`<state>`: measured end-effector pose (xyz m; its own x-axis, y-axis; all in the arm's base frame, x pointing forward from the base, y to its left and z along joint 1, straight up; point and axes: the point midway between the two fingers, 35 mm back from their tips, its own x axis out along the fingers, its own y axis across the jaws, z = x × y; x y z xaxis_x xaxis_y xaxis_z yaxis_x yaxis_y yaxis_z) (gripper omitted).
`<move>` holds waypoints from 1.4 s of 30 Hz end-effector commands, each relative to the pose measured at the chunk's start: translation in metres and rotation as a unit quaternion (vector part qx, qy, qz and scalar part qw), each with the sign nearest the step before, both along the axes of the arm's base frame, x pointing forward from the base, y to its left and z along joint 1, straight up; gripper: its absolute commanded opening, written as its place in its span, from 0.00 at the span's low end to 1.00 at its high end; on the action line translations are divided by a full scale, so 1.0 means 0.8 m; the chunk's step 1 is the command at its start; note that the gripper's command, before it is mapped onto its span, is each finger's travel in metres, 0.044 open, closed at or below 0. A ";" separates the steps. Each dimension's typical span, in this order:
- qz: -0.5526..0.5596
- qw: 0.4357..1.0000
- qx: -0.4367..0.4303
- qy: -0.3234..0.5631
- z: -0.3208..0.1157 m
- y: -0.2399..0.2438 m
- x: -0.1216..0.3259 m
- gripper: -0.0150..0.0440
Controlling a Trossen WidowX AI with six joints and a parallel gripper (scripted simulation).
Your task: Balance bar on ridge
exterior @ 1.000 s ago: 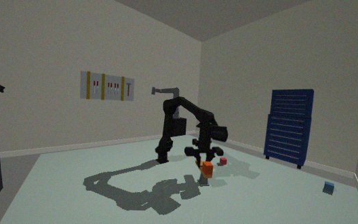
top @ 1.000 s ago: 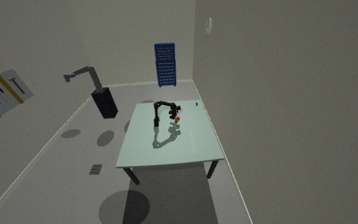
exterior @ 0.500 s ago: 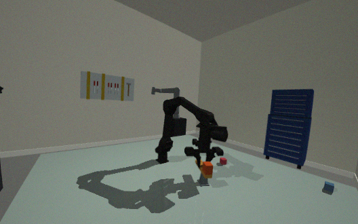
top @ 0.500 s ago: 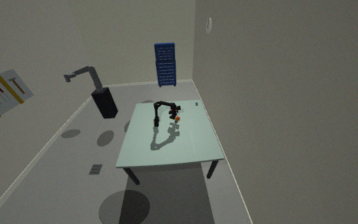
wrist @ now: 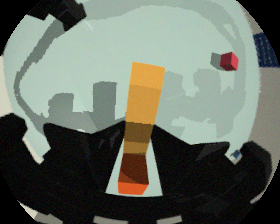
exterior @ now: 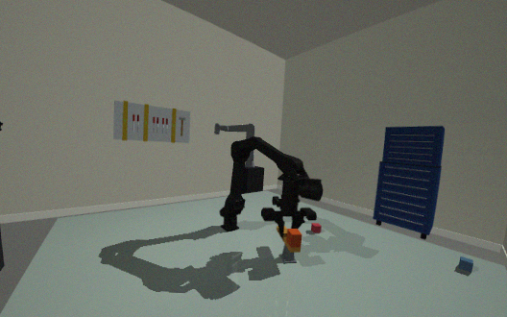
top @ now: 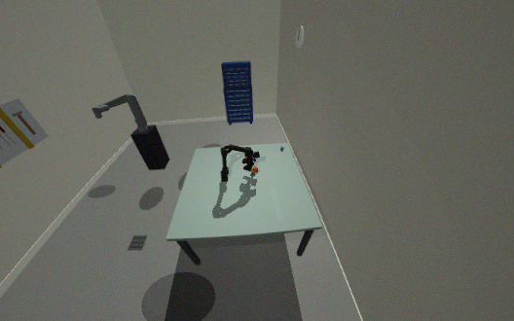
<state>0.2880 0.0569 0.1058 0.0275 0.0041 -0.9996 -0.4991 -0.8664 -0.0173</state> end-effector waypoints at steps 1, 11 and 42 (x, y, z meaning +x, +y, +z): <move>0.000 1.000 0.000 0.000 0.000 0.000 0.000 0.30; 0.000 1.000 0.000 0.000 0.000 0.000 0.000 0.54; 0.000 1.000 0.000 0.000 0.000 0.000 0.000 0.55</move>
